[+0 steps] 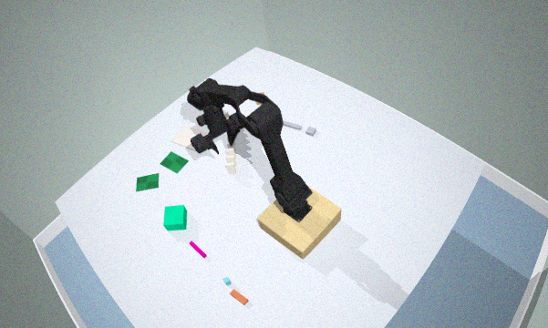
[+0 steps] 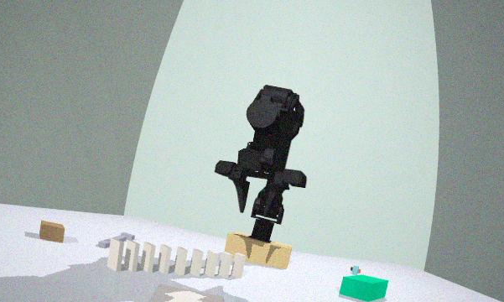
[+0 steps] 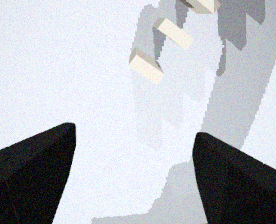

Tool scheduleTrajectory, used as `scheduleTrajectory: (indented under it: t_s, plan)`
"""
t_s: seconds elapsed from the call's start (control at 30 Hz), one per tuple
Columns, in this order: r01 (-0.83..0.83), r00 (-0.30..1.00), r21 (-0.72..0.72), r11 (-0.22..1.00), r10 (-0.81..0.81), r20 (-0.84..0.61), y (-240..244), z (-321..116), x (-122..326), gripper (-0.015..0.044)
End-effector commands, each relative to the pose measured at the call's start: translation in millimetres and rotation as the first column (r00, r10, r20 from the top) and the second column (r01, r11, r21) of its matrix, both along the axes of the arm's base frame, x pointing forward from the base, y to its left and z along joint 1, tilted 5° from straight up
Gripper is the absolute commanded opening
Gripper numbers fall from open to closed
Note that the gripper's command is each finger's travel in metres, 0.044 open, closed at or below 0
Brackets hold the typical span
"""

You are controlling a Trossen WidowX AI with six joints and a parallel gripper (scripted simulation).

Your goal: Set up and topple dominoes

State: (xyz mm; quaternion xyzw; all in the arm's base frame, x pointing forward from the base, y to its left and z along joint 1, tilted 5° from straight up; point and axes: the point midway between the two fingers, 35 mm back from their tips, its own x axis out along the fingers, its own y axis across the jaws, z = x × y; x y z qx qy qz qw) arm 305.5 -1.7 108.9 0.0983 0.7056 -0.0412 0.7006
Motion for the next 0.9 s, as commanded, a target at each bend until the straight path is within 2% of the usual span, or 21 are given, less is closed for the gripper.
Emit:
scheduleTrajectory:
  t_s: [0.0,0.13,0.2,0.87]
  plan:
    - [-0.438,0.898,-0.009,0.899,0.438,0.036,9.7,-17.5,-9.6,0.0151]
    - [-0.765,0.642,-0.029,0.644,0.765,0.062,17.7,-33.6,-18.5,0.0046]
    - [-0.845,0.531,-0.038,0.534,0.845,0.069,20.2,-38.8,-21.7,0.0]
    - [-0.854,0.516,-0.039,0.519,0.854,0.07,20.5,-39.4,-22.2,0.0]
